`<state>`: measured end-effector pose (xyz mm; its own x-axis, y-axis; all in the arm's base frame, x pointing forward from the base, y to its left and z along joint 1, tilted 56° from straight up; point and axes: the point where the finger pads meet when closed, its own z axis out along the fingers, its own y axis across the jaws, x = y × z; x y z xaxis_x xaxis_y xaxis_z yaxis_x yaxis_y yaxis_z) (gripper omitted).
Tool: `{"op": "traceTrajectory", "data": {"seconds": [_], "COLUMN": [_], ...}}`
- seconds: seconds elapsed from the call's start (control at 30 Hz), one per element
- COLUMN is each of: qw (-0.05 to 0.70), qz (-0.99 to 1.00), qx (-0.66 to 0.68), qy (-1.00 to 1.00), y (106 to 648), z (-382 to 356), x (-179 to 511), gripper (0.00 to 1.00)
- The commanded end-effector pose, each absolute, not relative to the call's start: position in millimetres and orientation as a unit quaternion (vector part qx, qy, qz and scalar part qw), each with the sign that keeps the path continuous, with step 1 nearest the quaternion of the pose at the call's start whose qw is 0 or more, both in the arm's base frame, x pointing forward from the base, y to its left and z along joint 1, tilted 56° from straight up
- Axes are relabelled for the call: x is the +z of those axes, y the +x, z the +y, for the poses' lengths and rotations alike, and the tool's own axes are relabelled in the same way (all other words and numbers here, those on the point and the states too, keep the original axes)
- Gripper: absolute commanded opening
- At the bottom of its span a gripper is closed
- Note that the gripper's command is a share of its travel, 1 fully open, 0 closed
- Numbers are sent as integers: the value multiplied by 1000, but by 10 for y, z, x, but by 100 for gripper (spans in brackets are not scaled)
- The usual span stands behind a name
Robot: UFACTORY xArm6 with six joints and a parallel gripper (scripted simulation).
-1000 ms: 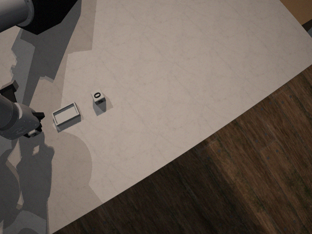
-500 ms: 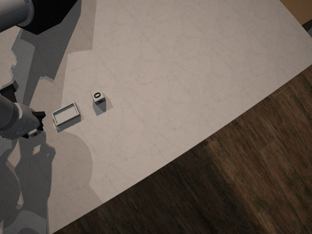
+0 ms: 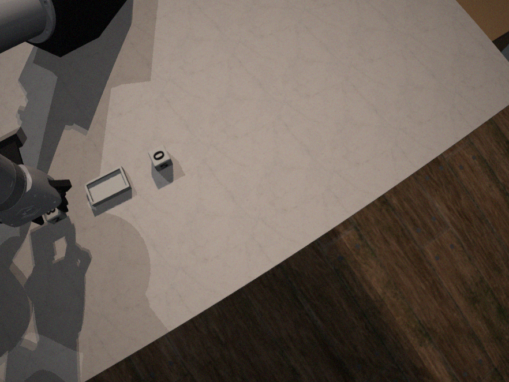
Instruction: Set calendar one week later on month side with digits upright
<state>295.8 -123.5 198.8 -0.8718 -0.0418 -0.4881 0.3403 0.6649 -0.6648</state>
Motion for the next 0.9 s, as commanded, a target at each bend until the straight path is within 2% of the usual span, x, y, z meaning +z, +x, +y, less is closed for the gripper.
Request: {"op": "traceTrajectory", "data": {"seconds": [0.0,0.67,0.7,0.87], "qw": [238,238,238,238], "qz": [880,880,880,880], "qx": [-402,-402,-402,-402], "qy": [86,86,86,86], "y": [2904,2690,2690,2690], "z": [-1135,-679,-679,-679], "x": [2072,2416,2416,2416], "gripper": [49,49,100,100]}}
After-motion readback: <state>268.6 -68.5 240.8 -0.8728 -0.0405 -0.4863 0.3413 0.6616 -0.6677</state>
